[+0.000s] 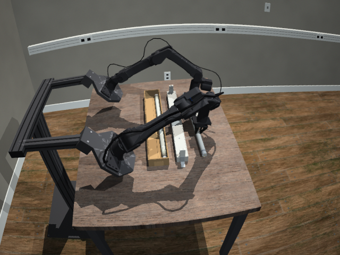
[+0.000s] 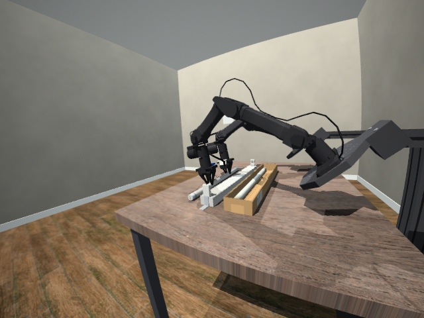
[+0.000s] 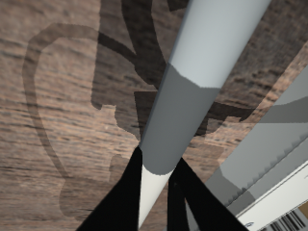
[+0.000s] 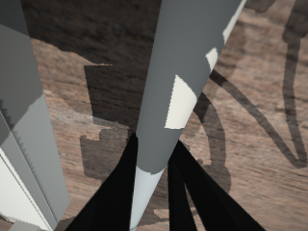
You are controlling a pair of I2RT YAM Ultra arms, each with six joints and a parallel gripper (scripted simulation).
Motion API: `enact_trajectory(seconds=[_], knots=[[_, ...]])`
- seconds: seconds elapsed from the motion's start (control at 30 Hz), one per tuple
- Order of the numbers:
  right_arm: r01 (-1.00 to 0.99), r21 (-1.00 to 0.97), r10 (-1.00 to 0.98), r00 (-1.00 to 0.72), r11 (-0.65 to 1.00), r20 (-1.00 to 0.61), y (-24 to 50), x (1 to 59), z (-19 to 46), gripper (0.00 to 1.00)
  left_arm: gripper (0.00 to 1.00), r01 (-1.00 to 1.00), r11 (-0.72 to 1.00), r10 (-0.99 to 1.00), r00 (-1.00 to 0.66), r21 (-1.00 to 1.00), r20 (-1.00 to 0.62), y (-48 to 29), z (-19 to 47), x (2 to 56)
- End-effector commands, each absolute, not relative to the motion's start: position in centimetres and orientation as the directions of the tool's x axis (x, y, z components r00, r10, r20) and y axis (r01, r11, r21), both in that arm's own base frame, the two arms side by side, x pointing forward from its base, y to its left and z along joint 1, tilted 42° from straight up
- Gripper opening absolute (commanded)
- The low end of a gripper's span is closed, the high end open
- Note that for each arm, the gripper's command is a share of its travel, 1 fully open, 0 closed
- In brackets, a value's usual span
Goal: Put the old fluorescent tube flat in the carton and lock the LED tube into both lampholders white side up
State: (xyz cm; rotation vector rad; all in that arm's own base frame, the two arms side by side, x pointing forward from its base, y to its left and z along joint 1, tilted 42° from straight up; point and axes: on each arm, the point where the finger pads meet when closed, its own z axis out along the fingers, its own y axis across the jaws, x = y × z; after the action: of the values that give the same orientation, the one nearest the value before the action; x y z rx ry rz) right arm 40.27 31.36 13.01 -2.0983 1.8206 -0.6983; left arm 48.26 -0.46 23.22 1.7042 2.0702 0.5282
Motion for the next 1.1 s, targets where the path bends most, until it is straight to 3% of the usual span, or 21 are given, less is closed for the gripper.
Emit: enact_trajectory(seconds=[0.0,1.07], knots=[[-0.826,-0.54,-0.986,0.112,-0.161,0.122,32.9,39.0,16.3,0.11,0.11,0.802,0.169,0.986,-0.144,0.573,-0.089,-1.4,26.6,47.4],[-0.825,-0.539,-0.984,0.107,-0.167,0.141,32.7,38.0,17.1,0.11,0.11,0.808,0.175,0.984,-0.158,0.563,-0.08,-1.1,27.1,46.3]])
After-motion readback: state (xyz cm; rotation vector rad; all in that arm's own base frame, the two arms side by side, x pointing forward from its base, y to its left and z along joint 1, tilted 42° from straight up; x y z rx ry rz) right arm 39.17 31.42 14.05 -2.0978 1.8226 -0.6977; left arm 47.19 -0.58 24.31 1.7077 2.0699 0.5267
